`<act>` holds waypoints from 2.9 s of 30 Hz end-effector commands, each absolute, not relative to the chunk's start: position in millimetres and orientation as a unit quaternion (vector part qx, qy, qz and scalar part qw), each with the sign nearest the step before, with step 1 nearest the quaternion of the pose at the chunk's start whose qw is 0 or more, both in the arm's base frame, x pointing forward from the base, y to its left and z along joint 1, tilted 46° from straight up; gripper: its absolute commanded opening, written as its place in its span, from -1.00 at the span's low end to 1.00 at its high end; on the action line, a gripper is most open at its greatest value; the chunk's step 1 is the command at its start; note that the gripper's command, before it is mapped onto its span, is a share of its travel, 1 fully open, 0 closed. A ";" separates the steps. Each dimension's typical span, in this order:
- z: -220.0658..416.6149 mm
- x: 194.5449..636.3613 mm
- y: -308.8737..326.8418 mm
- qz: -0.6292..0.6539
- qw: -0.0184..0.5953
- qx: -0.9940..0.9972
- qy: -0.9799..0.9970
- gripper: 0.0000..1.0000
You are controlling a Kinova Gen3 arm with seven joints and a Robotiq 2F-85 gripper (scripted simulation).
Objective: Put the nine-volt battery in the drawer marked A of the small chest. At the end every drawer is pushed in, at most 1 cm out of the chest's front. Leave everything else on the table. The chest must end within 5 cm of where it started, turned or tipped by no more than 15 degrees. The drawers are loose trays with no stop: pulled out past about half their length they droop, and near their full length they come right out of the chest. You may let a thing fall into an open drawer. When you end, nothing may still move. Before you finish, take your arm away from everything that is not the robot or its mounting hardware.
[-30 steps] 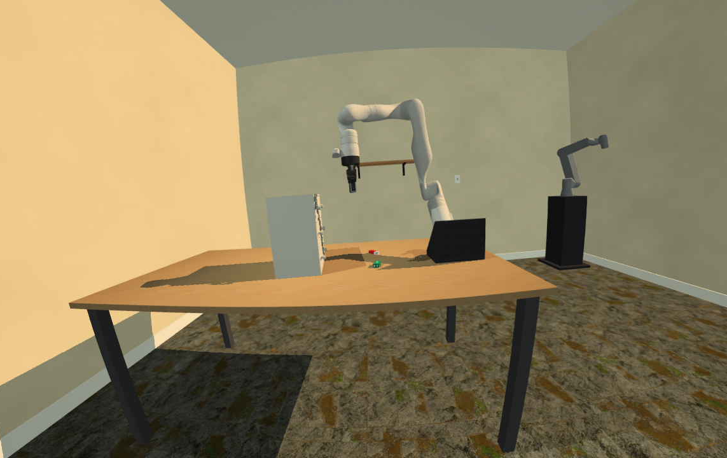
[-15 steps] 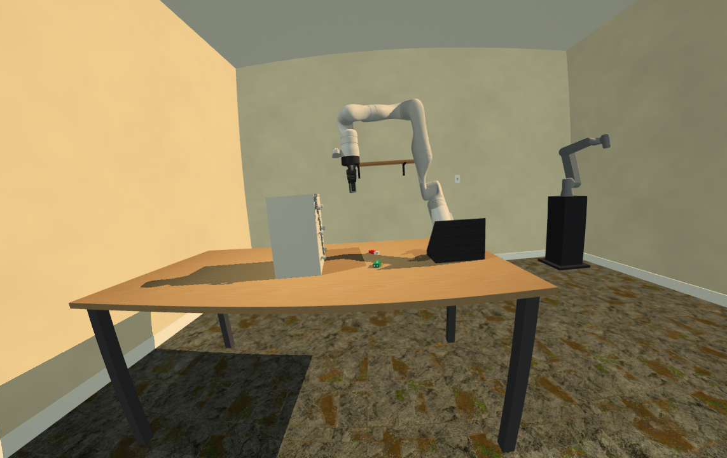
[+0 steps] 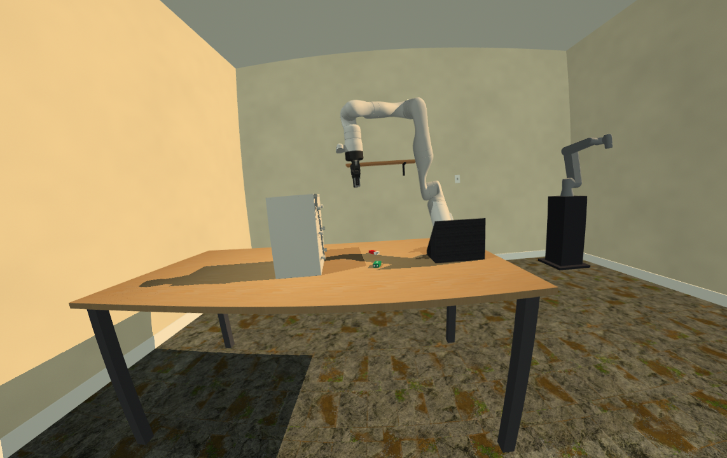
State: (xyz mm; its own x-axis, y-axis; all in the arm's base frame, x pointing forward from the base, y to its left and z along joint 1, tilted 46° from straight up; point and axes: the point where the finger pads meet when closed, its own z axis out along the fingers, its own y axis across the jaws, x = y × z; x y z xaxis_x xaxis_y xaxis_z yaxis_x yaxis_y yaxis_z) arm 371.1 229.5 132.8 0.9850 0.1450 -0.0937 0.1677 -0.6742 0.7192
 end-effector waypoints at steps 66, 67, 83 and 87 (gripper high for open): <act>148.2 371.1 230.5 0.170 0.363 0.901 0.165 1.00; 147.1 372.4 229.6 0.179 0.361 0.899 0.169 1.00; 128.5 392.2 216.7 0.305 0.333 0.865 0.219 1.00; 123.6 397.2 213.8 0.337 0.324 0.853 0.231 1.00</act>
State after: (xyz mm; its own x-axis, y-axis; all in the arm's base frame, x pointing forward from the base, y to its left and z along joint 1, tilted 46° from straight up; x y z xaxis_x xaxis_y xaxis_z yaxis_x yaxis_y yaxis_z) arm 401.0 220.7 127.7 0.6862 0.5914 0.4236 0.1767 -0.7004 0.6916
